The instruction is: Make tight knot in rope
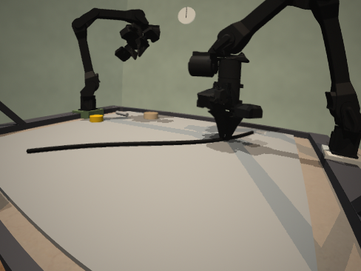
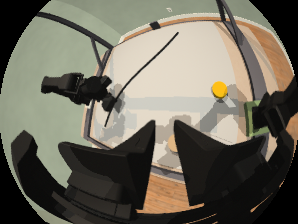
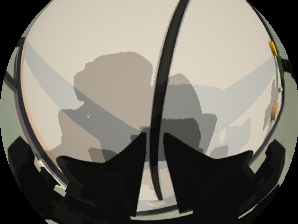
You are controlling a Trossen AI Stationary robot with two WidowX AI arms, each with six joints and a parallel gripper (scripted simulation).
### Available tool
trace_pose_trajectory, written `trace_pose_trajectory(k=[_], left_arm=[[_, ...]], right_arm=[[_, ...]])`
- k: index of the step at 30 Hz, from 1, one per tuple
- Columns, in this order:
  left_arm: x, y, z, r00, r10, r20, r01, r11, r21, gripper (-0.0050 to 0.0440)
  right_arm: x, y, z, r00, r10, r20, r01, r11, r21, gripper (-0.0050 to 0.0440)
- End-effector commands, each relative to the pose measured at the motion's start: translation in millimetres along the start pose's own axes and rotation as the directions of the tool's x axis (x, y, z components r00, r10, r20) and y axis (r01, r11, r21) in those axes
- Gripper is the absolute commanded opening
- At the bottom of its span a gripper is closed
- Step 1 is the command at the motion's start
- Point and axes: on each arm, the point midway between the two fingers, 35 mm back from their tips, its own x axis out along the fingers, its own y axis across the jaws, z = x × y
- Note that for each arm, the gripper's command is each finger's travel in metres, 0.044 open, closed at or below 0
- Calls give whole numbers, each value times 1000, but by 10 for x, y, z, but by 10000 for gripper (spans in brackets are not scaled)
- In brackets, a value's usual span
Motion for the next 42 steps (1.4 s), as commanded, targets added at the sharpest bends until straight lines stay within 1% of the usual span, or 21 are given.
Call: trace_pose_trajectory(k=[1, 2, 32, 39, 42], left_arm=[[-21, 12, 21, 1000, 8, -4, -8, 1000, 5, 85], [-21, 12, 21, 1000, 8, -4, -8, 1000, 5, 85], [-21, 12, 21, 1000, 8, -4, -8, 1000, 5, 85], [-21, 12, 21, 1000, 8, -4, -8, 1000, 5, 85], [-21, 12, 21, 1000, 8, -4, -8, 1000, 5, 85]], right_arm=[[-52, -31, 23, 1000, -17, 14, 17, 1000, -3, 37], [-52, -31, 23, 1000, -17, 14, 17, 1000, -3, 30], [-73, -28, 24, 1000, -17, 14, 17, 1000, -3, 30], [-71, 116, 115, 1000, -16, 15, 16, 1000, -3, 30], [-71, 132, 124, 1000, -16, 15, 16, 1000, -3, 30]])
